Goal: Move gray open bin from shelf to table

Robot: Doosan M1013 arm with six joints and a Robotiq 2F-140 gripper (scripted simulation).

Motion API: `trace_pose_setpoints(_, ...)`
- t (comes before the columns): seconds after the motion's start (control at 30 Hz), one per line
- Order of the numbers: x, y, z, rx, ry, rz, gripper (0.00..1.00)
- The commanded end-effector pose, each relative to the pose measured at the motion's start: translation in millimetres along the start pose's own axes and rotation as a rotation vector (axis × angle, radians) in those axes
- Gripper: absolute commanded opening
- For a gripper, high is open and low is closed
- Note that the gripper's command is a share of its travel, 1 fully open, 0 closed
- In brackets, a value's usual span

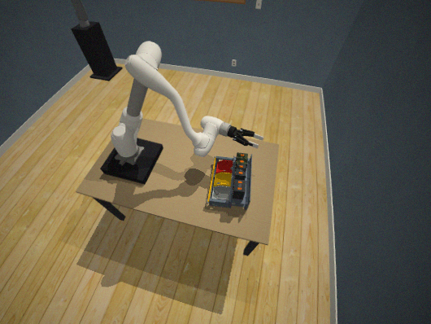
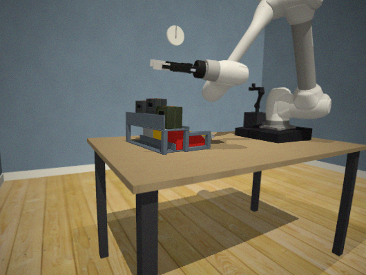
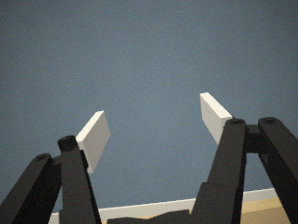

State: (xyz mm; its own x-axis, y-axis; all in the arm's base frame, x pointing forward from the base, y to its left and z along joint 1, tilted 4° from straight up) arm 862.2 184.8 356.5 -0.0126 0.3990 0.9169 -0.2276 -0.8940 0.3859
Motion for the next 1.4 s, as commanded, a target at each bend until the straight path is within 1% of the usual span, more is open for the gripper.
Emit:
trace_pose_setpoints(0.0,0,2,-4,0.001,0.001,0.000,0.57)
trace_pose_setpoints(0.23,0,2,-4,0.001,0.001,0.000,0.57)
trace_pose_setpoints(0.4,-6,19,-50,0.001,0.001,0.000,0.57)
trace_pose_setpoints(0.8,-6,19,-50,0.001,0.001,0.000,0.57)
trace_pose_setpoints(0.97,-12,36,-97,0.001,0.001,0.000,0.57)
trace_pose_setpoints(1.37,-12,36,-97,0.001,0.001,0.000,0.57)
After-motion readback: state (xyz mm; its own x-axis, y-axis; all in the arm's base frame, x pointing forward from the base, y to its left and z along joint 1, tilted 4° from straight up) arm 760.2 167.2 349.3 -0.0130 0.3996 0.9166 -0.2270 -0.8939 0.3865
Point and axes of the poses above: the point where the finger pads meet when closed, its own z axis out along the fingers, its own y axis across the jaws, x = y × z, the point moved 8 cm from there along -z, back along the fingers, and after that the axes turned 9 degrees about -z, right-handed, at the moved point
